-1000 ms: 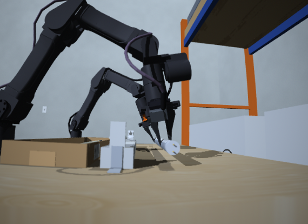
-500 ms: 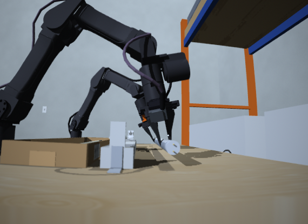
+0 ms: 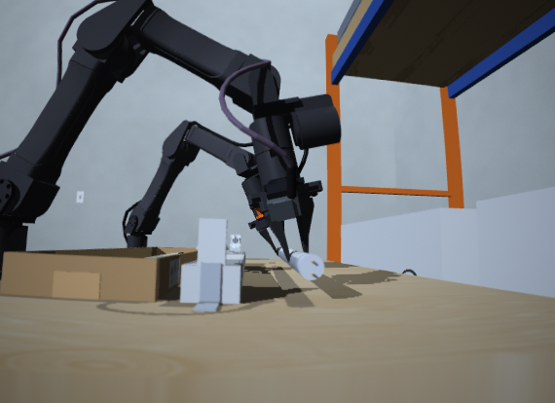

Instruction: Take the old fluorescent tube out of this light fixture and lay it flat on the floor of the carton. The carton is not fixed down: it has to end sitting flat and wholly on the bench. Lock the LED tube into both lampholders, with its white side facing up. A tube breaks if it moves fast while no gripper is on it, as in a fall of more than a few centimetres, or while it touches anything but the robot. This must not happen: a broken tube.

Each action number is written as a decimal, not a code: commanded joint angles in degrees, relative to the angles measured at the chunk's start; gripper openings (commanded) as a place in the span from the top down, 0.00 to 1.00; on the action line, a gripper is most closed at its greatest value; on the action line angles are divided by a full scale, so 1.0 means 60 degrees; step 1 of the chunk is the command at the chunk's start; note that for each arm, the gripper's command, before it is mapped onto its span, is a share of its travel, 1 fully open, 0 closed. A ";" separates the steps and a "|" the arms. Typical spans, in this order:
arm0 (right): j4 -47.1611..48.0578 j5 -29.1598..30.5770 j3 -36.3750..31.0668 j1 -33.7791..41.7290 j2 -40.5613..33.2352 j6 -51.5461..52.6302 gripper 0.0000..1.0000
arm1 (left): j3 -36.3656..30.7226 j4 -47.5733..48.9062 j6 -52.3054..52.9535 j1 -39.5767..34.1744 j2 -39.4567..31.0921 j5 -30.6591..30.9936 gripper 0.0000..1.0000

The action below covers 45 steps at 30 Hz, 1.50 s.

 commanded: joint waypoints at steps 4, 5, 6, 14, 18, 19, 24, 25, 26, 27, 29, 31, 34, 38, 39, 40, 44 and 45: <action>0.0276 0.0144 -0.0106 -0.0081 -0.0160 -0.0041 0.89 | -0.0234 0.0337 -0.0071 0.0002 -0.0048 -0.0087 0.89; 0.0289 0.0142 -0.0369 -0.0080 -0.0071 -0.0042 0.89 | -0.0016 0.0360 -0.0072 0.0001 0.0073 -0.0086 0.89; 0.0177 0.0142 -0.0182 -0.0092 0.0094 -0.0041 0.89 | 0.0015 0.0385 -0.0072 0.0002 0.0074 -0.0087 0.89; 0.0445 0.0145 -0.0300 -0.0045 0.0070 -0.0042 0.89 | -0.0262 0.0507 -0.0064 -0.0007 0.0081 -0.0084 0.89; 0.0524 0.0147 -0.0434 -0.0144 0.0118 -0.0045 0.89 | -0.0195 0.0569 -0.0078 -0.0042 -0.0079 -0.0079 0.89; 0.0550 0.0153 -0.0289 -0.0157 0.0040 -0.0048 0.89 | -0.0126 0.0596 -0.0079 -0.0038 -0.0206 -0.0083 0.89; 0.0532 0.0150 -0.0456 -0.0060 0.0264 -0.0057 0.89 | -0.0249 0.0696 -0.0080 0.0021 0.0128 -0.0084 0.89; 0.0669 0.0151 -0.0498 -0.0050 0.0242 -0.0064 0.89 | -0.0473 0.0704 -0.0082 0.0023 0.0007 -0.0083 0.89; 0.0691 0.0151 -0.0512 -0.0044 0.0097 -0.0065 0.89 | -0.0243 0.0704 -0.0082 0.0030 -0.0102 -0.0083 0.89; 0.0656 0.0157 -0.0356 -0.0052 0.0053 -0.0067 0.89 | -0.0151 0.0755 -0.0084 0.0038 -0.0179 -0.0086 0.89; 0.0534 0.0154 -0.0234 -0.0048 0.0049 -0.0061 0.89 | -0.0087 0.0720 -0.0083 0.0034 -0.0186 -0.0084 0.89; 0.0765 0.0155 -0.0424 -0.0017 0.0193 -0.0045 0.89 | -0.0321 0.0792 -0.0084 0.0013 0.0193 -0.0086 0.89; 0.0776 0.0155 -0.0659 -0.0015 0.0327 -0.0071 0.89 | -0.0423 0.0853 -0.0086 0.0042 0.0287 -0.0085 0.89; 0.0911 0.0163 -0.0674 -0.0004 0.0121 -0.0073 0.89 | -0.0208 0.0937 -0.0090 0.0065 -0.0118 -0.0090 0.89; 0.0935 0.0162 -0.0580 0.0012 0.0288 -0.0077 0.89 | -0.0300 0.0948 -0.0091 0.0061 -0.0002 -0.0090 0.89; 0.0941 0.0159 -0.0780 0.0023 0.0405 -0.0084 0.89 | -0.0523 0.0962 -0.0090 0.0060 0.0277 -0.0088 0.89; 0.0604 0.0160 -0.0643 0.0040 0.0040 -0.0067 0.89 | -0.0234 0.0950 -0.0092 0.0079 0.0008 -0.0080 0.89; 0.0605 0.0159 -0.0643 0.0044 0.0052 -0.0067 0.89 | -0.0254 0.0956 -0.0091 0.0076 -0.0065 -0.0083 0.89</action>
